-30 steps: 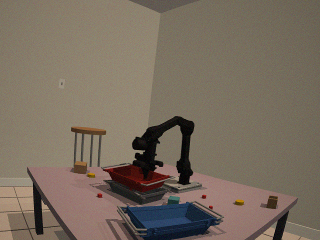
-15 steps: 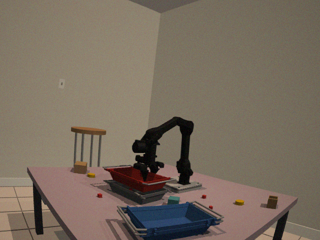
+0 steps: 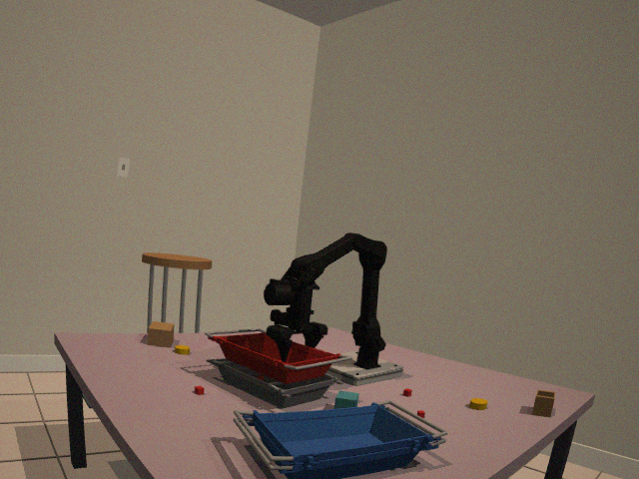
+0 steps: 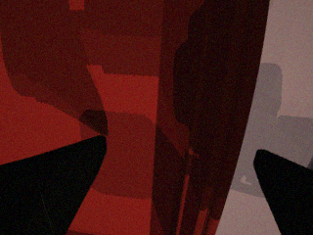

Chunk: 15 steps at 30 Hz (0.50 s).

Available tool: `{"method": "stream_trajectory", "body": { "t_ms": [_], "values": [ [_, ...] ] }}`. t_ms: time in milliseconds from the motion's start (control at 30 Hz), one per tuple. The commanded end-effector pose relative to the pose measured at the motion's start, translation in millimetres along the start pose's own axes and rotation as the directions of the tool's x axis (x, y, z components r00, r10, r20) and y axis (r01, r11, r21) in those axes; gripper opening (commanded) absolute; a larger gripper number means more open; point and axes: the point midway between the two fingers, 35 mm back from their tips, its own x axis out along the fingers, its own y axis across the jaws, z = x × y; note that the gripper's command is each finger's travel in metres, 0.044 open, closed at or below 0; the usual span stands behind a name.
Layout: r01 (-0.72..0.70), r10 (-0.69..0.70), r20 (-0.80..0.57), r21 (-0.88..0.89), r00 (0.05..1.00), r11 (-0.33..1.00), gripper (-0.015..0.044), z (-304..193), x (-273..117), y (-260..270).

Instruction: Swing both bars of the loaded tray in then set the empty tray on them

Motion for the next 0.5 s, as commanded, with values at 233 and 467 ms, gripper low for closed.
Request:
{"method": "stream_trajectory", "body": {
  "t_ms": [233,467],
  "values": [
    [0.000,0.000,0.001,-0.001,1.000,1.000,0.0440,0.5,-16.8,3.2],
    [0.001,-0.001,0.002,-0.002,1.000,1.000,0.0440,0.9,-52.0,6.2]
  ]
}}
